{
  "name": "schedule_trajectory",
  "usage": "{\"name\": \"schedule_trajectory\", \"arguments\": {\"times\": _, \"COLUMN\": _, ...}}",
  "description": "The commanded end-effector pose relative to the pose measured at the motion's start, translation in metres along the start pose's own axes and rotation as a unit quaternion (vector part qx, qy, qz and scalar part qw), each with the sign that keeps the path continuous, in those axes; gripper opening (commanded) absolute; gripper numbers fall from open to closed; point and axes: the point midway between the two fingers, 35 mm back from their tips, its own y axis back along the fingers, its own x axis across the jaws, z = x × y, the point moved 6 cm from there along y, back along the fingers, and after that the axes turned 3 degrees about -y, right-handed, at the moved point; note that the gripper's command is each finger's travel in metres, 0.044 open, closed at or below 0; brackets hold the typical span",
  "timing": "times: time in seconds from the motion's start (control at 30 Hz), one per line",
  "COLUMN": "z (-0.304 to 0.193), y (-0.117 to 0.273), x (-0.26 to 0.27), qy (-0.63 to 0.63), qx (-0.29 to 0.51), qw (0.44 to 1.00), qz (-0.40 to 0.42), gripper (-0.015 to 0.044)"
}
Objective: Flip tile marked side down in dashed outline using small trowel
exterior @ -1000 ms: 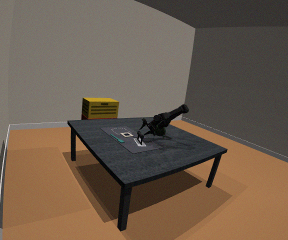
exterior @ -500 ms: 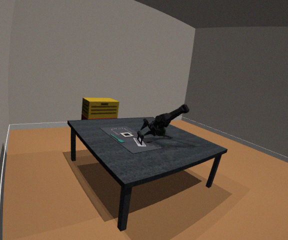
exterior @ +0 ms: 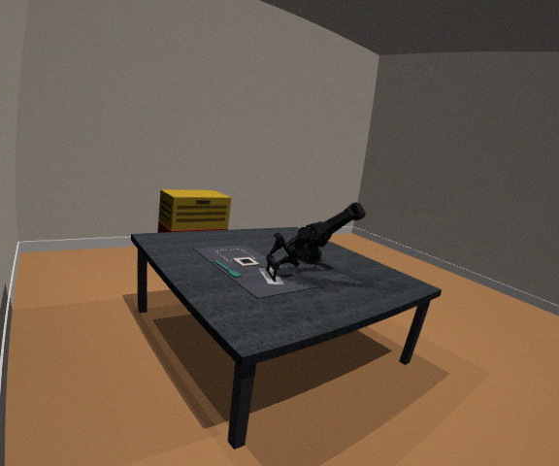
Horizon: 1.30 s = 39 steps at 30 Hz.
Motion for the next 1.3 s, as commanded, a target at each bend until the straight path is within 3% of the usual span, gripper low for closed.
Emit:
{"name": "schedule_trajectory", "arguments": {"times": 0.0, "z": 0.000, "y": -0.007, "x": -0.001, "qy": -0.001, "qx": 0.002, "qw": 1.000, "qz": -0.002, "gripper": 0.0300}}
{"name": "schedule_trajectory", "arguments": {"times": 0.7, "z": -0.001, "y": -0.038, "x": 0.000, "qy": -0.003, "qx": 0.001, "qw": 1.000, "qz": -0.003, "gripper": 0.0300}}
{"name": "schedule_trajectory", "arguments": {"times": 0.9, "z": -0.001, "y": -0.038, "x": 0.000, "qy": -0.003, "qx": 0.001, "qw": 1.000, "qz": -0.003, "gripper": 0.0142}}
{"name": "schedule_trajectory", "arguments": {"times": 1.27, "z": -0.001, "y": -0.038, "x": 0.000, "qy": -0.003, "qx": 0.001, "qw": 1.000, "qz": -0.003, "gripper": 0.0069}}
